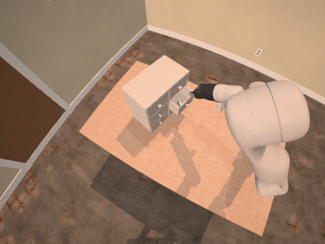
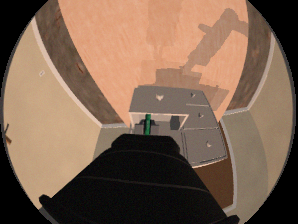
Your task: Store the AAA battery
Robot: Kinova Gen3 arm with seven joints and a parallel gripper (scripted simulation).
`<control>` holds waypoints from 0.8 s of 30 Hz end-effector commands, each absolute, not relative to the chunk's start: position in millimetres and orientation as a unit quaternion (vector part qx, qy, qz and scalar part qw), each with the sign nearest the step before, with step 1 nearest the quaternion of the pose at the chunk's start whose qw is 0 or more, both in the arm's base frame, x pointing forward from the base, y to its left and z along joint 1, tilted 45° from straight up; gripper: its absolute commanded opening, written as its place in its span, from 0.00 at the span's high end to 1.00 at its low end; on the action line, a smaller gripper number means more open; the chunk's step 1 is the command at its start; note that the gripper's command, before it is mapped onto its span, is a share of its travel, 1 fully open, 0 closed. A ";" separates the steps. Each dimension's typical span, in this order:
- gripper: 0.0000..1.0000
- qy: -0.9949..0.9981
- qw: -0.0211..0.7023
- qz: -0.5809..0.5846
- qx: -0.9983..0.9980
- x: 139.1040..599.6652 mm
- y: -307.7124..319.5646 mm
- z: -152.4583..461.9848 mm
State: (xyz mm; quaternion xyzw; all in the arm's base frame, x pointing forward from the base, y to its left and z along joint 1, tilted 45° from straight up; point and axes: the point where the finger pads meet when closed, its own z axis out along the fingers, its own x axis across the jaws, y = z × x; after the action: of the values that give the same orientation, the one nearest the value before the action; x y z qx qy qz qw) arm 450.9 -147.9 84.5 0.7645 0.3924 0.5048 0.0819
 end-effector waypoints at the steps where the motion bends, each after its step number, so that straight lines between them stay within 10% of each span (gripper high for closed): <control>1: 0.76 0.396 0.083 0.506 0.762 458.1 -148.6 85.3; 24: 0.76 0.396 0.083 0.506 0.762 486.8 -155.2 84.5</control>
State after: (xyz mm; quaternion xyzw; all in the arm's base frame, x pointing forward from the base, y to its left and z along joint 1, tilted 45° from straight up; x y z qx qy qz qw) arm 484.9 -154.6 84.0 0.7629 0.3948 0.5054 0.0821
